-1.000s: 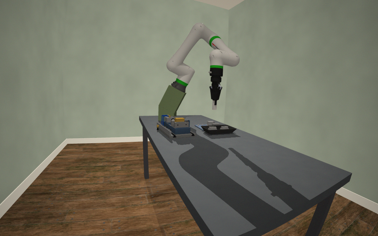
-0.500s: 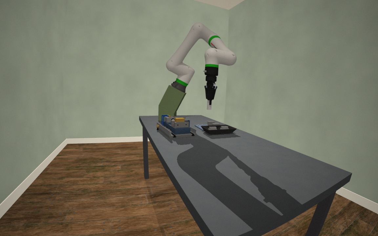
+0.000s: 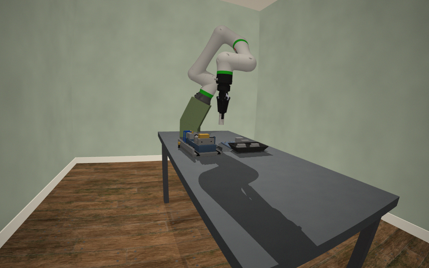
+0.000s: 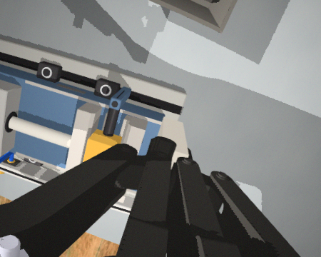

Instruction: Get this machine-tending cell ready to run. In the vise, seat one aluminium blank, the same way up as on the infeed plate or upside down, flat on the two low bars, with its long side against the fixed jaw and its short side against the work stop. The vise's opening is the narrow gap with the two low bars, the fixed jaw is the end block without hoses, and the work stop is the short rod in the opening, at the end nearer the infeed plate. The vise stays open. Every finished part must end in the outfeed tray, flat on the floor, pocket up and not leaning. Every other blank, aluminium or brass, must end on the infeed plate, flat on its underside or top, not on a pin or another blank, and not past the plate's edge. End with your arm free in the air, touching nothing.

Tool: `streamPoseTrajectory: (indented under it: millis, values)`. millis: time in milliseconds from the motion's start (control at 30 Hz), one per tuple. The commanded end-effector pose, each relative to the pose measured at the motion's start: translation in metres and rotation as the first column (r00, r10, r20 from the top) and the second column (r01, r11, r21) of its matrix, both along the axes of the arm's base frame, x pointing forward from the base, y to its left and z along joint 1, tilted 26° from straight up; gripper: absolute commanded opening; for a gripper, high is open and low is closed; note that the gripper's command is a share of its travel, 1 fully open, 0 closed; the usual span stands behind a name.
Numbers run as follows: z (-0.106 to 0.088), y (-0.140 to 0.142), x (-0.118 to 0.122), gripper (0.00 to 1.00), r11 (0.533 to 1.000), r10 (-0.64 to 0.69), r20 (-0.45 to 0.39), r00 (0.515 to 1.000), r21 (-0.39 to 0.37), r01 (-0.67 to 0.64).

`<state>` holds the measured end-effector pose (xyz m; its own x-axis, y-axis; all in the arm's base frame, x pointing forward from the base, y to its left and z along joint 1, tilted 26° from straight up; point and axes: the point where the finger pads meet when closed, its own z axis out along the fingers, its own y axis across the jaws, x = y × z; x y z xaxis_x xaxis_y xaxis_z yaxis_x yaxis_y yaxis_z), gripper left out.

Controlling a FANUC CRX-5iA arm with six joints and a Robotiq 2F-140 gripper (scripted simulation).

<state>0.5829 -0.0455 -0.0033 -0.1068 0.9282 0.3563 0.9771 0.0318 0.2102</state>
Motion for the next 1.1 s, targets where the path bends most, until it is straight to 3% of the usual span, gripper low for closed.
streamPoseTrajectory:
  millis: [0,167,233,267,500,1067]
  values:
    - [-0.017,-0.039,0.000,0.00,1.000,0.003,0.000,1.000,0.005,-0.003]
    - [-0.032,-0.073,-0.004,0.00,1.000,0.003,0.001,1.000,0.008,-0.003]
    - [-0.032,-0.073,-0.004,0.00,1.000,0.003,0.001,1.000,0.008,-0.003]
    - [-0.041,-0.093,-0.008,0.00,1.000,0.003,0.003,1.000,0.011,-0.003]
    - [-0.062,-0.137,-0.019,0.00,1.000,0.002,0.008,1.000,0.018,-0.002]
    - [-0.062,-0.139,-0.020,0.00,1.000,0.002,0.008,1.000,0.019,-0.002]
